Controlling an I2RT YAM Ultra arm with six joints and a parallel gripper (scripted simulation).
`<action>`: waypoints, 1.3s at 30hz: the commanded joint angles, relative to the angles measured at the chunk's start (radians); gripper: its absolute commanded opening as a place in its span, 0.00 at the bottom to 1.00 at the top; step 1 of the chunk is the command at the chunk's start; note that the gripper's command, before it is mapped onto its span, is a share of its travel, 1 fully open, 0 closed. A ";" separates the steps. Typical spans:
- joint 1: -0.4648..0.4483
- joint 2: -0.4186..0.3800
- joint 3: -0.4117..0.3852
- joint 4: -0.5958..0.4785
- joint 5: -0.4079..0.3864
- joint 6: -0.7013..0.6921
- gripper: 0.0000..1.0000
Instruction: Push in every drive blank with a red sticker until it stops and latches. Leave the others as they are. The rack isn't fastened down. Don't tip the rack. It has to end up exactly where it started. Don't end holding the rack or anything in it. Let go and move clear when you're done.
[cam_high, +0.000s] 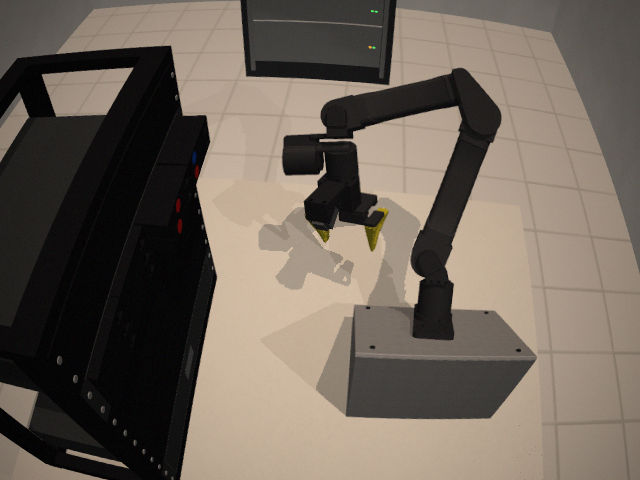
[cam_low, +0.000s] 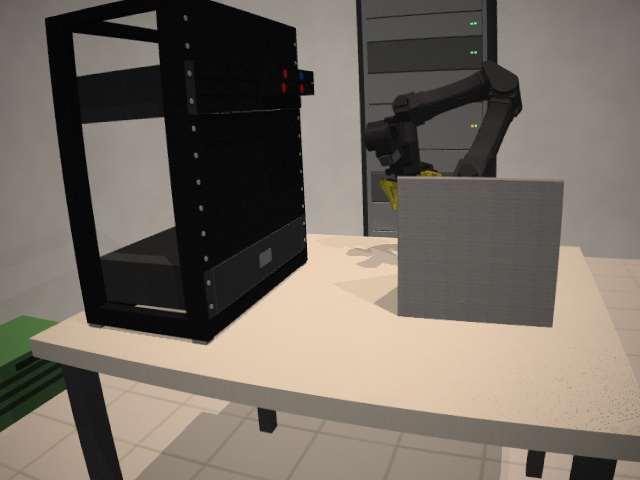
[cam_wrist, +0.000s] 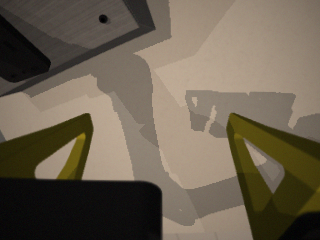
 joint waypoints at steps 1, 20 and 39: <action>0.002 -0.002 0.003 0.000 -0.008 0.000 1.00; -0.002 -0.020 0.029 -0.016 -0.022 0.013 1.00; -0.014 -0.066 0.097 -0.052 -0.212 0.135 1.00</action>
